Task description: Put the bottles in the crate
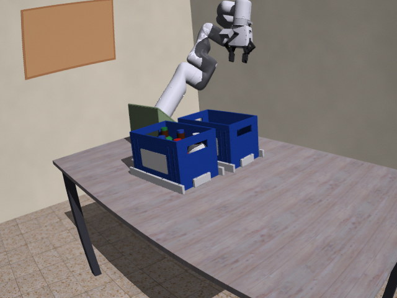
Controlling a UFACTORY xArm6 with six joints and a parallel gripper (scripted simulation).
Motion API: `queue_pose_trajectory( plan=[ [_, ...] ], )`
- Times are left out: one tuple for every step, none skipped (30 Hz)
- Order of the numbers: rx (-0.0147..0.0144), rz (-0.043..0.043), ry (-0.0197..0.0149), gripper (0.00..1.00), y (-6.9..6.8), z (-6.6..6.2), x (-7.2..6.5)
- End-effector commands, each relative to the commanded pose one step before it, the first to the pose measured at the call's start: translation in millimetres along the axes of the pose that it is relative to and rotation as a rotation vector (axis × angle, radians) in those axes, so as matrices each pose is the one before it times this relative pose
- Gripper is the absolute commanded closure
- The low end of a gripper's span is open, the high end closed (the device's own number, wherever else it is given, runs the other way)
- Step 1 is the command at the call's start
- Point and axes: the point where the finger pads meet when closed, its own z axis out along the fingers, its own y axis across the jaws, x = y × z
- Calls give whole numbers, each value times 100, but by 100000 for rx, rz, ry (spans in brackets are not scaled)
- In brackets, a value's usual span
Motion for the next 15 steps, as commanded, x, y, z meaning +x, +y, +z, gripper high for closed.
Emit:
queue_pose_trajectory(
  plan=[
    [1276,-4859,-1472,35,132,-293,-1951],
    [605,-3100,-1064,35,41,-25,-498],
    [0,0,0,35,0,0,0],
    [0,0,0,35,0,0,0],
    [605,-3100,-1064,35,26,-20,-500],
    [605,-3100,-1064,35,10,-15,-500],
    [1,-4,-4,35,-5,-11,-500],
    [0,-1,-3,35,-5,-11,-500],
    [0,-1,-3,35,-5,-11,-500],
    [0,0,-1,35,-2,-4,-219],
    [630,-3111,-1016,35,24,-4,-500],
    [630,-3111,-1016,35,8,1,-501],
    [631,-3111,-1016,35,-7,6,-501],
    [631,-3111,-1016,35,-22,12,-500],
    [56,-275,-92,35,-38,15,-498]
  ],
)
